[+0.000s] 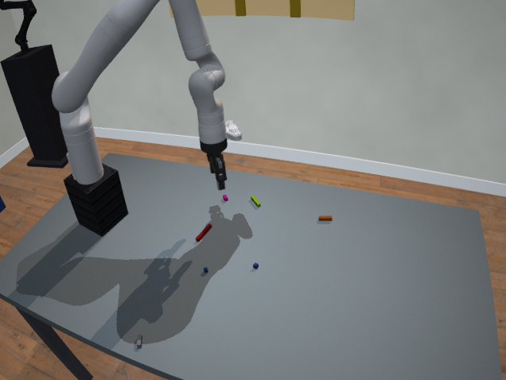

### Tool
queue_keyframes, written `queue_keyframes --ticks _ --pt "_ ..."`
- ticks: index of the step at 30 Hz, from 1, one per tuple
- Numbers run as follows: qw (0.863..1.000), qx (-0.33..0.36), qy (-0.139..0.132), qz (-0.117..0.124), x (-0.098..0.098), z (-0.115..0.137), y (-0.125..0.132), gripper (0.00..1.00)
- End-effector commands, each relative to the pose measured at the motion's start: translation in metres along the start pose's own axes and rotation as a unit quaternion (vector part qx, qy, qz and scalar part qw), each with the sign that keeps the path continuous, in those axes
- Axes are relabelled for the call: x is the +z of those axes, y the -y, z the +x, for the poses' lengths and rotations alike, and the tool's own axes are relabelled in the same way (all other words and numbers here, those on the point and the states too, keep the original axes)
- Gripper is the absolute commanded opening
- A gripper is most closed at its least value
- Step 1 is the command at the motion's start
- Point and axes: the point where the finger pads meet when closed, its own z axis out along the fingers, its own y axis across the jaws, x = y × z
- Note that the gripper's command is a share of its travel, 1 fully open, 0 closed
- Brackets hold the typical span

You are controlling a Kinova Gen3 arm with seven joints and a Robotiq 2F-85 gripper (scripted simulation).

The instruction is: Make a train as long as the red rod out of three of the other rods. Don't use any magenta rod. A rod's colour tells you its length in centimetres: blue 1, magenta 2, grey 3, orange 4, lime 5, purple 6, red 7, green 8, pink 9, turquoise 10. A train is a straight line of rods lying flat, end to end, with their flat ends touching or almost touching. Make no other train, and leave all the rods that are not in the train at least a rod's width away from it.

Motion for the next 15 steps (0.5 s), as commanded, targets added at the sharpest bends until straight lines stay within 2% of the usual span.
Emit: queue_keyframes --ticks 1,6,9,13,15 --pt "0.999 0.032 0.0 -0.002 -0.005 -0.002 -0.01 1.0" --pt "0.99 0.142 0.006 -0.006 -0.017 -0.011 -0.036 1.0" --pt "0.975 0.22 0.008 -0.008 -0.026 -0.018 -0.053 1.0" --pt "0.944 0.33 0.009 -0.009 -0.04 -0.028 -0.075 1.0" --pt "0.944 0.33 0.009 -0.009 -0.04 -0.028 -0.075 1.0"
